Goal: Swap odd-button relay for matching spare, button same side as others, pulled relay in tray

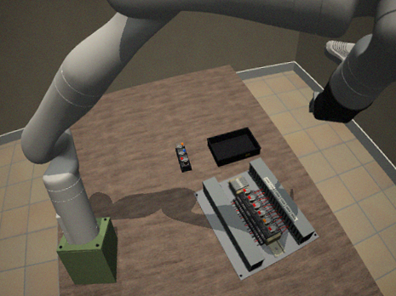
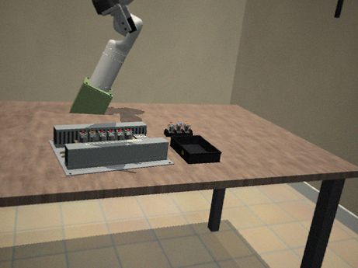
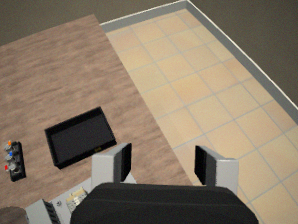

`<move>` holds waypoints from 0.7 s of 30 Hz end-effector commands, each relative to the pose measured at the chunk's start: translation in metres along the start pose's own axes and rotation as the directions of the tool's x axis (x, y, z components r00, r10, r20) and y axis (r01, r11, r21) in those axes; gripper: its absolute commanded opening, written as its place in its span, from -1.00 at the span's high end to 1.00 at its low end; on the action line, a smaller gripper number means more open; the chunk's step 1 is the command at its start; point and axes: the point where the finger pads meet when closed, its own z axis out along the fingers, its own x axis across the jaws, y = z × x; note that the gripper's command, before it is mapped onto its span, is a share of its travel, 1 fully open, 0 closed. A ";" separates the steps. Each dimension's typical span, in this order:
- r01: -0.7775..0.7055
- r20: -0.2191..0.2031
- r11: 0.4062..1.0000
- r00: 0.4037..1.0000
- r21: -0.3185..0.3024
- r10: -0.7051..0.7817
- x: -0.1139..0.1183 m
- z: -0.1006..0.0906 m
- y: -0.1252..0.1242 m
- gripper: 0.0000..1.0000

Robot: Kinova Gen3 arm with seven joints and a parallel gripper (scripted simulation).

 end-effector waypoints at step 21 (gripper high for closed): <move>0.001 -0.002 1.000 1.000 0.000 -0.001 -0.011 -0.044 -0.002 -1.00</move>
